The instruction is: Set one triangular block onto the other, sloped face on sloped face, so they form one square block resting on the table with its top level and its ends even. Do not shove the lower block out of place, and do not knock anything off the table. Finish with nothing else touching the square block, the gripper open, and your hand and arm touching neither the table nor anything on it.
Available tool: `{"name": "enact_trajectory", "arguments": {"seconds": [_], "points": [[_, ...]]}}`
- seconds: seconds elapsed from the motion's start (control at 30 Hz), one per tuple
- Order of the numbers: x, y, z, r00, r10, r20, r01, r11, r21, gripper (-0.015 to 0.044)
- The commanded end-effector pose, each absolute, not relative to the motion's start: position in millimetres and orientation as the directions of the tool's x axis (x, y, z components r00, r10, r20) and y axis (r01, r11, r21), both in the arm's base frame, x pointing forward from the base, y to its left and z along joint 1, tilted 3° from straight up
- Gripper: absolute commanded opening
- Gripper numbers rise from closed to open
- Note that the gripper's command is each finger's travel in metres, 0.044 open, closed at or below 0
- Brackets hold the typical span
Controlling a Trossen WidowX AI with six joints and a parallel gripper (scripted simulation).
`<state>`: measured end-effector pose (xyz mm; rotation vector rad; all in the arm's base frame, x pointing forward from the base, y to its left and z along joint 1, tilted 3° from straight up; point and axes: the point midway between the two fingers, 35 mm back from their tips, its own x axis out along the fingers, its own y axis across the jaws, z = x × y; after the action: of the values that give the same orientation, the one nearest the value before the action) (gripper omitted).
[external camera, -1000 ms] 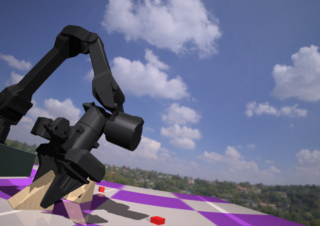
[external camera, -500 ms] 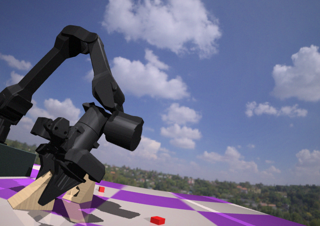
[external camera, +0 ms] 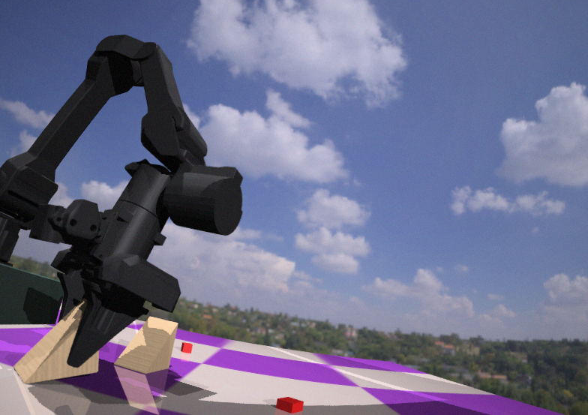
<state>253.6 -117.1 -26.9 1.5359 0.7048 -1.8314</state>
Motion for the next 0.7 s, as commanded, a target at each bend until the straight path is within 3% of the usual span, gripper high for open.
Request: {"name": "enact_trajectory", "arguments": {"seconds": [0.0,0.67], "points": [[250,-121,-22,-0.046,-0.058,-0.997,0.761,-0.649,0.003,0.0],[227,-148,-12,0.275,0.324,-0.905,0.762,-0.647,0.0,0.0]]}}
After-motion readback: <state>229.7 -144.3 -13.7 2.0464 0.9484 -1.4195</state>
